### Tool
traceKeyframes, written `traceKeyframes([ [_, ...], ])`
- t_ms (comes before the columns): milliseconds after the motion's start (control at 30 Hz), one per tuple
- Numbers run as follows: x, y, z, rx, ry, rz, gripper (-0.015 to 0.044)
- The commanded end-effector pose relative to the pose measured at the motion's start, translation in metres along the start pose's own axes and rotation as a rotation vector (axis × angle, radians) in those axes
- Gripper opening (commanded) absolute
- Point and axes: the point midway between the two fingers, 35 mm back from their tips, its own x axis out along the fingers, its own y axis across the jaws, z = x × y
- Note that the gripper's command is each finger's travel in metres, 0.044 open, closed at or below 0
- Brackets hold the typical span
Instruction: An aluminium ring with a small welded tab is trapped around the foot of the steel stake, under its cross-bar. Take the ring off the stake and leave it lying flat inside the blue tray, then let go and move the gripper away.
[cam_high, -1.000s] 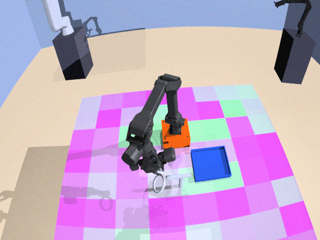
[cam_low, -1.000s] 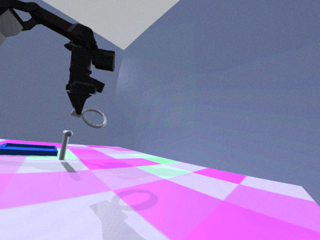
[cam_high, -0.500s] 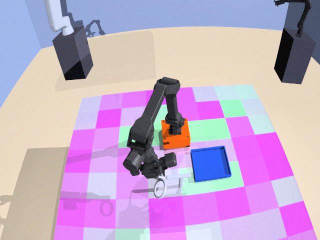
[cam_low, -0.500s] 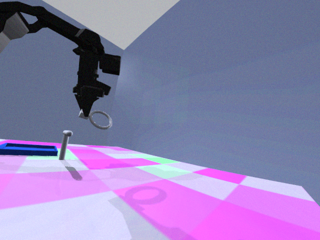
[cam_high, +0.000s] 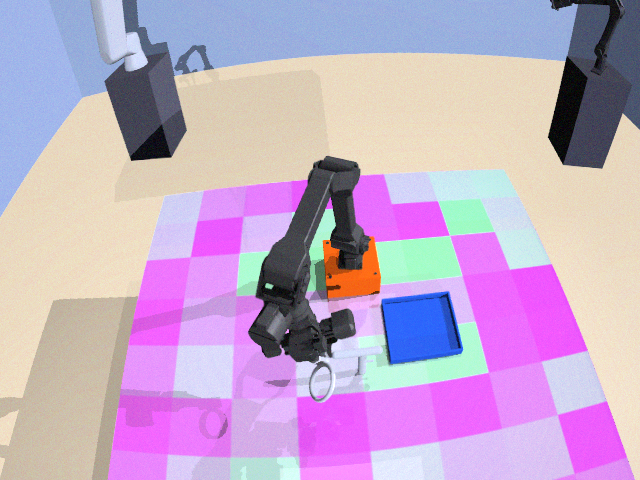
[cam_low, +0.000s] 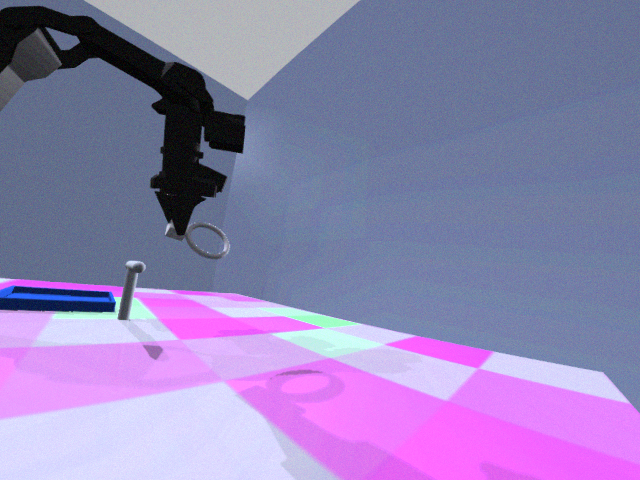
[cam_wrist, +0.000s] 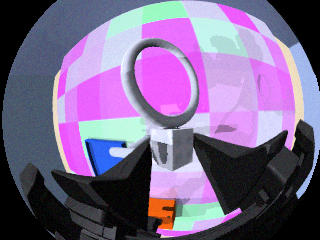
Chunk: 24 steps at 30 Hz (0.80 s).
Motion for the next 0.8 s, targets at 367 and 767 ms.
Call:
traceKeyframes([
  [367, 0.000, 0.015, -0.008, -0.325, -0.082, -0.029, 0.0000],
  [767, 0.001, 0.026, -0.016, -0.588, -0.143, -0.068, 0.0000],
])
